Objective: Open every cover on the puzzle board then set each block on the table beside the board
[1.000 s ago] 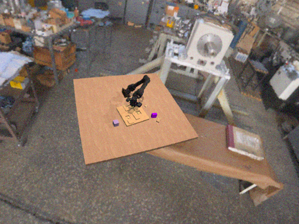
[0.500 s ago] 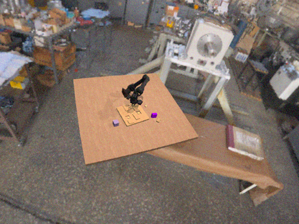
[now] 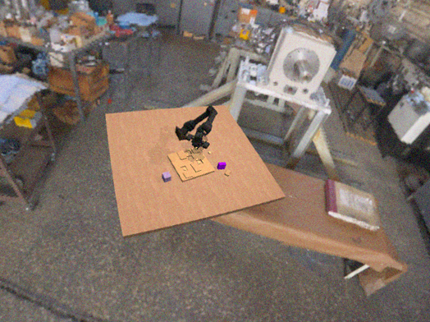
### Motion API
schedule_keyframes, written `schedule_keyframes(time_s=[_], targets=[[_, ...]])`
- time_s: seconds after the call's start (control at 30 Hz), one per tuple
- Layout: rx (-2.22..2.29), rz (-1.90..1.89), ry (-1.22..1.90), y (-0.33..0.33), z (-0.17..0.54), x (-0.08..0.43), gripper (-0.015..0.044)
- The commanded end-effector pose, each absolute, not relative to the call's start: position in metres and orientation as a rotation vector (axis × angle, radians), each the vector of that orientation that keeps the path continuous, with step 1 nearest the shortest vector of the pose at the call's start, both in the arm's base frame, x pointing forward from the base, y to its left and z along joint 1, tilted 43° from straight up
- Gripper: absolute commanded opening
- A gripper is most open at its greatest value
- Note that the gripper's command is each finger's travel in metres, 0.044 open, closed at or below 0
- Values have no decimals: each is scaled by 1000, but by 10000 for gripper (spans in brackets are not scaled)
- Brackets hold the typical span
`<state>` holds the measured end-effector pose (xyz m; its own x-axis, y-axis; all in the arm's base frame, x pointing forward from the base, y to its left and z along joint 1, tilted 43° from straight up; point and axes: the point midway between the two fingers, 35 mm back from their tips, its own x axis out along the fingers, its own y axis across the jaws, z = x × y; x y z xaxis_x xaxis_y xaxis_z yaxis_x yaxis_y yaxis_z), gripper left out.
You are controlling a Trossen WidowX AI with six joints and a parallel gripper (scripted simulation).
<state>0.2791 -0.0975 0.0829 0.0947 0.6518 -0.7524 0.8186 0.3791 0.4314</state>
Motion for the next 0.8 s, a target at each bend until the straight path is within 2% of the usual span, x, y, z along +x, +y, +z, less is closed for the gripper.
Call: schedule_keyframes(time_s=[0.0,0.77], targets=[[1342,-206,1614,-85,96,276,80],[1345,-206,1616,-19,152,250,80]])
